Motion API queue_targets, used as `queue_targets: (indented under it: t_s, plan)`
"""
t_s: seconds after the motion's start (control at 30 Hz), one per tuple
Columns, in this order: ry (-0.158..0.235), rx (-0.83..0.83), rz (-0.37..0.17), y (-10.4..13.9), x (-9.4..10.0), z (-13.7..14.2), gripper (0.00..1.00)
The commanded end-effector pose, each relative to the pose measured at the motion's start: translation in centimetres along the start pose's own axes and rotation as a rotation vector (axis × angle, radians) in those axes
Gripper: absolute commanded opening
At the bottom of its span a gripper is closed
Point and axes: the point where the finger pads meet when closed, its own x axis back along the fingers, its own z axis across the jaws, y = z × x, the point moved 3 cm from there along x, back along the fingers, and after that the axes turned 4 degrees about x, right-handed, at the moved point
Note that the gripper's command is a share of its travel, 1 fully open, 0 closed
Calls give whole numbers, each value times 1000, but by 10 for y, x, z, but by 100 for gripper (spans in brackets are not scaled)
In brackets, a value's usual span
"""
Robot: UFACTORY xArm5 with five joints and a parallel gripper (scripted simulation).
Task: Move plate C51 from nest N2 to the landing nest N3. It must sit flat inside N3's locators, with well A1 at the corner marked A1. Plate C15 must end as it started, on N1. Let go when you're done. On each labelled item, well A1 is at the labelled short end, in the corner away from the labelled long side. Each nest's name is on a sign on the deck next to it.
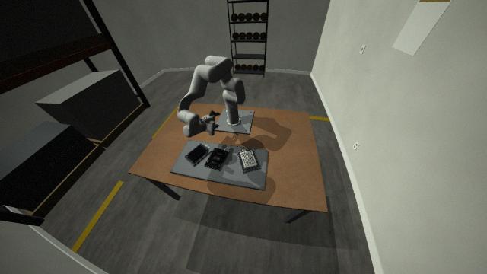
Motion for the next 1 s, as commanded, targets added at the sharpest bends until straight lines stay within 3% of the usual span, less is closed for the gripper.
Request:
queue_targets:
  t_s: [0.0,0.07,0.57,0.63,0.97]
  plan:
    - [97,-130,8,3,1,8,100]
    - [97,-130,8,3,1,8,100]
    - [376,-532,107,13,11,27,100]
    - [376,-532,107,13,11,27,100]
    - [546,-791,232,20,23,36,100]
